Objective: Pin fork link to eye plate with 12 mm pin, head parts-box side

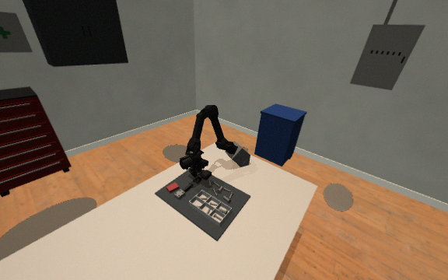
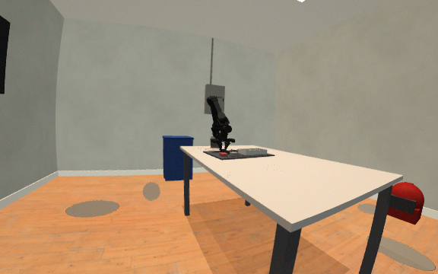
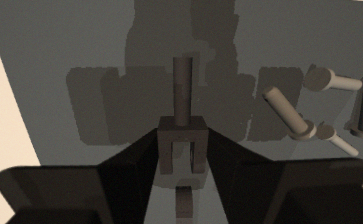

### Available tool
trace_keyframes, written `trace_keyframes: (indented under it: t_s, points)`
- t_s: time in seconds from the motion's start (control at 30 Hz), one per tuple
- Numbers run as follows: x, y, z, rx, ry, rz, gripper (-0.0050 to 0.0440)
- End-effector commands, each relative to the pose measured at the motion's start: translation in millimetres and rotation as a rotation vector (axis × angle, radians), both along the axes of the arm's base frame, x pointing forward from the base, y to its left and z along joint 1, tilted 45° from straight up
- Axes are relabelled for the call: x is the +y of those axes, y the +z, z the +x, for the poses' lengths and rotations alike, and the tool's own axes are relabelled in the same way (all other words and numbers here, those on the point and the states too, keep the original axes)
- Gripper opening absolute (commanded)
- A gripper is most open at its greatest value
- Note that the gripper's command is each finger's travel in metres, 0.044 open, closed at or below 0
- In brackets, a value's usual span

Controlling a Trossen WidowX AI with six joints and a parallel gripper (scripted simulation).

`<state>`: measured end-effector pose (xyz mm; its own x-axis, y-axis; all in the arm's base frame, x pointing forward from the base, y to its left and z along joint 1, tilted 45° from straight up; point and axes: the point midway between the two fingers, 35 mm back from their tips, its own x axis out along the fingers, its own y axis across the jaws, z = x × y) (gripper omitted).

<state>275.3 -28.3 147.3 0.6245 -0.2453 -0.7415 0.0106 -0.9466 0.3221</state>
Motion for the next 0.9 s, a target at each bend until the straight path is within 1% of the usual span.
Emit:
trace_keyframes:
  t_s: [0.0,0.67,0.87]
  points:
    - [-0.9,11.7,15.2,-0.054,0.002,0.0,0.0128]
    - [-0.9,11.5,15.0,-0.054,0.002,0.0,0.0128]
    - [-0.5,7.8,10.0,-0.054,0.002,0.0,0.0128]
